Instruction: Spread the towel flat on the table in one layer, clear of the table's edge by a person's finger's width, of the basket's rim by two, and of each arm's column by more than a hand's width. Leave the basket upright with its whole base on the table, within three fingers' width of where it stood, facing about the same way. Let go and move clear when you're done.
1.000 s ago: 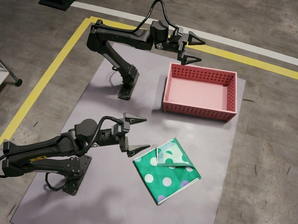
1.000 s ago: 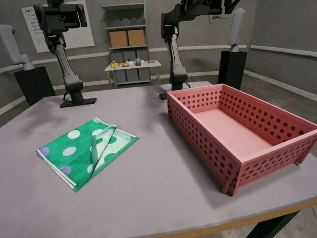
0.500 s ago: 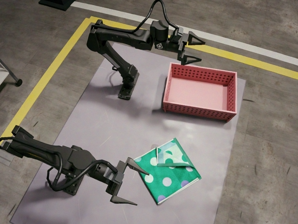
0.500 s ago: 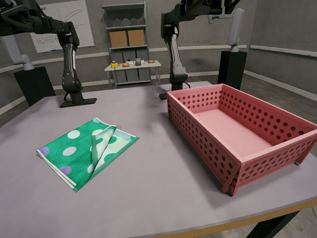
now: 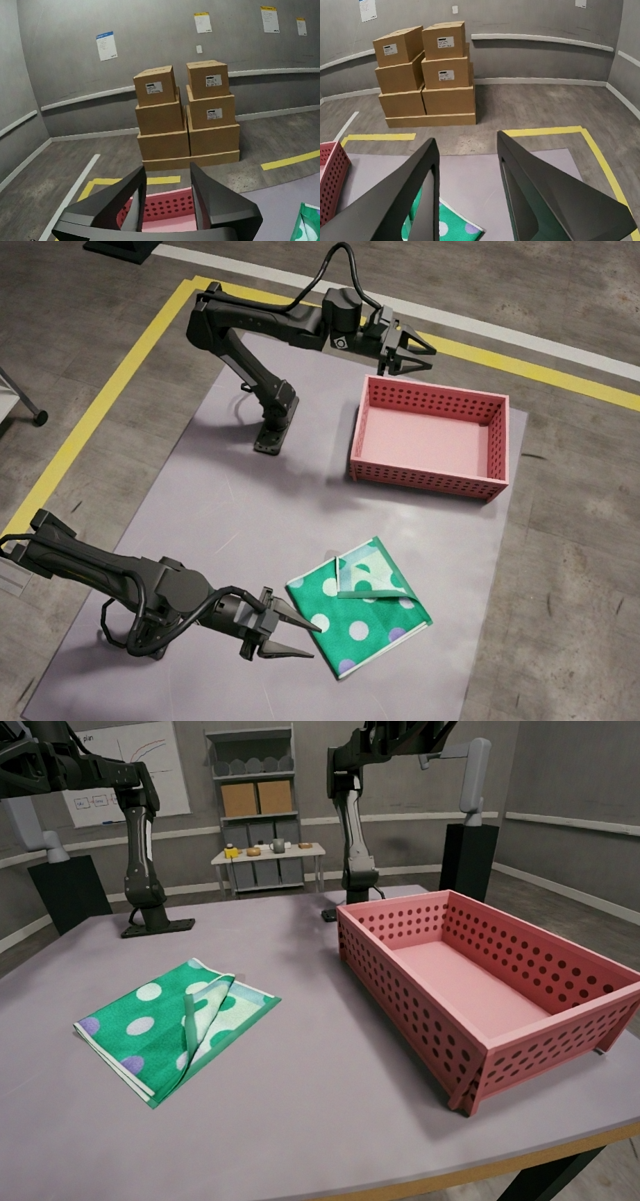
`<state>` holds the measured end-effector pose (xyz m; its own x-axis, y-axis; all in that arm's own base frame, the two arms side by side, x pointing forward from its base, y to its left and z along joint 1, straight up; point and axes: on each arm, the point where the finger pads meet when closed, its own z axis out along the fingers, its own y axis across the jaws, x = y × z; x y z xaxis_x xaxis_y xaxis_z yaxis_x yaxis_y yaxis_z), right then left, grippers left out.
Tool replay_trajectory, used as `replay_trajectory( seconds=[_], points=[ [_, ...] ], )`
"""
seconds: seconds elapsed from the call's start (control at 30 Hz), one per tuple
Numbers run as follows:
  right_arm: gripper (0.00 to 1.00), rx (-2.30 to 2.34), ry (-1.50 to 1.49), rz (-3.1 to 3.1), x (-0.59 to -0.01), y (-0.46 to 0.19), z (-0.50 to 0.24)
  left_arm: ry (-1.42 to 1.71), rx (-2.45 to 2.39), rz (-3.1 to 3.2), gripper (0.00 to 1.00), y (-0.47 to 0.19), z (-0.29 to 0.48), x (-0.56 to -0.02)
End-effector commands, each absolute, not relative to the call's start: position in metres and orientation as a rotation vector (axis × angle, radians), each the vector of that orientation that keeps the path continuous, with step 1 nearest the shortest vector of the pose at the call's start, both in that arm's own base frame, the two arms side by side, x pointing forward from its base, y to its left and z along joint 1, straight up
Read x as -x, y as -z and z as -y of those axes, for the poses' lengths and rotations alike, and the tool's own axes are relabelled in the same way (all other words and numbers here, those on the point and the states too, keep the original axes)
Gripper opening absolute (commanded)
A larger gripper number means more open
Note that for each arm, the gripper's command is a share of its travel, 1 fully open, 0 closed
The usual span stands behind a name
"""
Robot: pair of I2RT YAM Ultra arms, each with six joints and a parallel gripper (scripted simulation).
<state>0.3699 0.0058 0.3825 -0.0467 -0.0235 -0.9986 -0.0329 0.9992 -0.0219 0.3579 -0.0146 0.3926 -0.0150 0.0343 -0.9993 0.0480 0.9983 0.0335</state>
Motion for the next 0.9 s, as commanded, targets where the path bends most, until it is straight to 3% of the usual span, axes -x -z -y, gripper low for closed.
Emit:
replay_trajectory(
  seconds=[0.0, 0.87],
  points=[
    [0.34, 0.101, -0.018, -1.646, -0.377, -0.381, -0.011, 0.014, -0.132, -1.603, 0.34, -0.395, 0.028, -0.347],
    [0.34, 0.754, -0.196, -2.172, -0.464, -0.216, -0.092, 0.033, -0.862, -2.072, 0.34, -0.252, 0.173, -0.329]
  ],
)
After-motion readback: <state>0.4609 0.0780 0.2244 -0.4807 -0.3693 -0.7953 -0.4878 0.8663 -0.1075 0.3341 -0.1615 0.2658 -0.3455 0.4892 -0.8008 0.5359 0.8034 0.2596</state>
